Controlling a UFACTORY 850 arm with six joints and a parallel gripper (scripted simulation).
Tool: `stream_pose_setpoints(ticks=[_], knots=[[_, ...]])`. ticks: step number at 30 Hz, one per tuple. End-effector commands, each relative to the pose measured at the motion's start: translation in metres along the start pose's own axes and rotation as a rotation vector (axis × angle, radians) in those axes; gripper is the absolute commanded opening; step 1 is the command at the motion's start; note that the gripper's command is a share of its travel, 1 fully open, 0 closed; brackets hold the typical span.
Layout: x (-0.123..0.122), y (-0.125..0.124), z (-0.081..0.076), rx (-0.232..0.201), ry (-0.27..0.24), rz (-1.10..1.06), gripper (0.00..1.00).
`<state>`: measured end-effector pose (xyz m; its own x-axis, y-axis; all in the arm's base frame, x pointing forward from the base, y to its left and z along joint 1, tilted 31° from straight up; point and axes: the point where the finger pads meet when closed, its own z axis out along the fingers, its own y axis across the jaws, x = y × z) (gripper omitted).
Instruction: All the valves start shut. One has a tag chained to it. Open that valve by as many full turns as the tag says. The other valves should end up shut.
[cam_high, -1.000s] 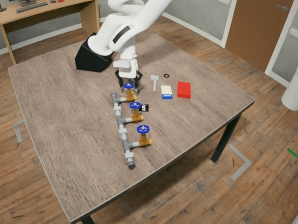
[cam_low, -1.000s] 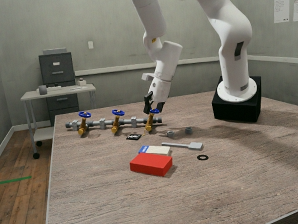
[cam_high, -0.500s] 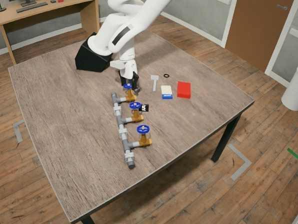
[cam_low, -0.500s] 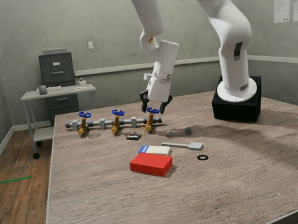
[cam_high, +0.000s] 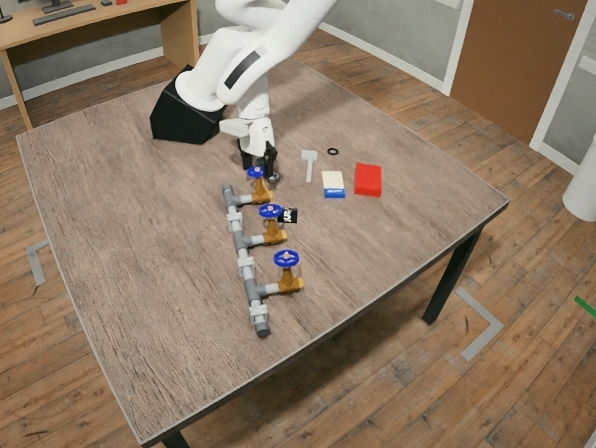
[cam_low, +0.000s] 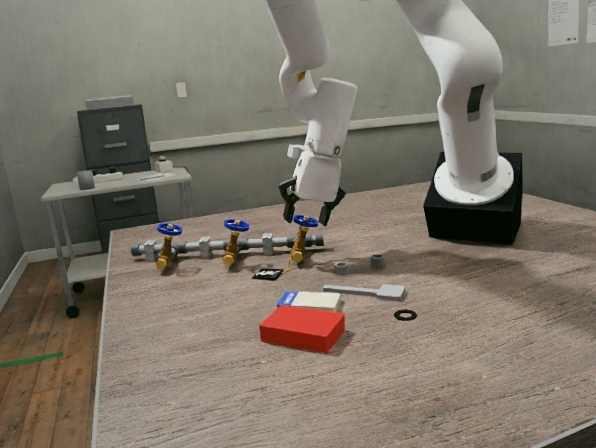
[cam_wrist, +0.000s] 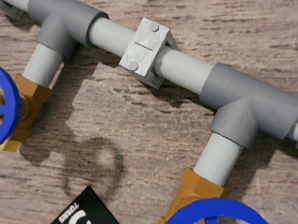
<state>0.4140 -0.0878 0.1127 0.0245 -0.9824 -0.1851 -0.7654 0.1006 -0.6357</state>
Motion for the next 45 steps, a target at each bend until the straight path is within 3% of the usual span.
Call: stream_pose_setpoints(ticks=[1, 23, 45], knots=[[0.000, -0.001, -0.008, 0.002, -0.001, 0.000, 1.00], [0.002, 0.000, -0.051, 0.000, 0.002, -0.002, 1.00], [0.002, 0.000, -0.056, 0.000, 0.004, -0.002, 1.00]])
